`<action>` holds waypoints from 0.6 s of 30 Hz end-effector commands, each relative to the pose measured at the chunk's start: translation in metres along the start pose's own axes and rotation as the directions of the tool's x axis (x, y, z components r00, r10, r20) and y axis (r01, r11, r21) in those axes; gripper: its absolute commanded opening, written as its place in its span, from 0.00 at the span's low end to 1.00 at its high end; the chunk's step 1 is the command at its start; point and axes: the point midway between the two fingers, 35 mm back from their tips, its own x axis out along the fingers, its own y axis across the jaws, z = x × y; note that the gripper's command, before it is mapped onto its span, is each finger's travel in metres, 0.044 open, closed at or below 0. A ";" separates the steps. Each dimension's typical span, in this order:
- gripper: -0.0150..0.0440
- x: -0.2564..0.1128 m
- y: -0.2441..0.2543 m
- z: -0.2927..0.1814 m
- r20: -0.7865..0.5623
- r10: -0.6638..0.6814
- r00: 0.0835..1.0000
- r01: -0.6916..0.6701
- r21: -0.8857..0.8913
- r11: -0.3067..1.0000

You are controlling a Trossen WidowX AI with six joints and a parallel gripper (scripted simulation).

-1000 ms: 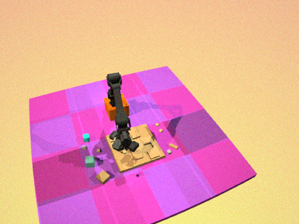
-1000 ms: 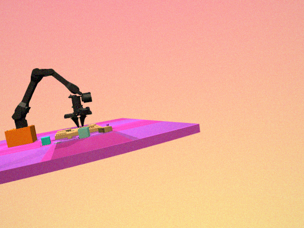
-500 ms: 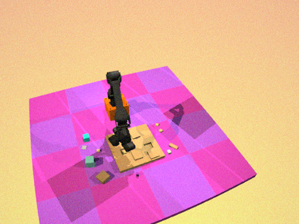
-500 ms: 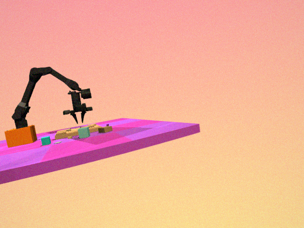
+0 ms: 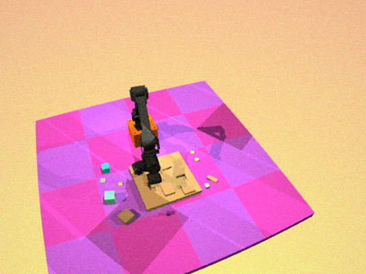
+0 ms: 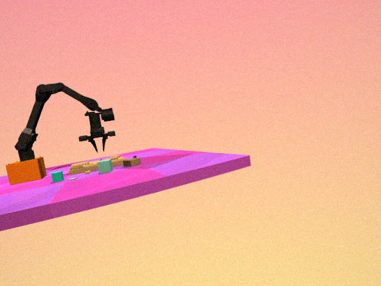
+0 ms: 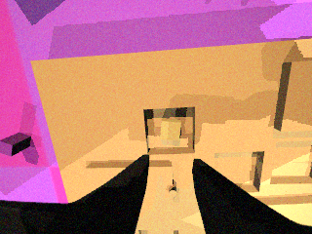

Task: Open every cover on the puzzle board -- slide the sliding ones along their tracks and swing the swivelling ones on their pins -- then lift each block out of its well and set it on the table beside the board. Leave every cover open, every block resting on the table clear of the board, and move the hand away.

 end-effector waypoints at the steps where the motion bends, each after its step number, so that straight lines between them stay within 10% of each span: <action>1: 0.50 0.009 0.000 0.000 -0.001 -0.002 1.000 0.002 0.007 1.000; 18: 0.50 0.031 -0.001 0.000 -0.001 -0.002 1.000 0.002 0.007 1.000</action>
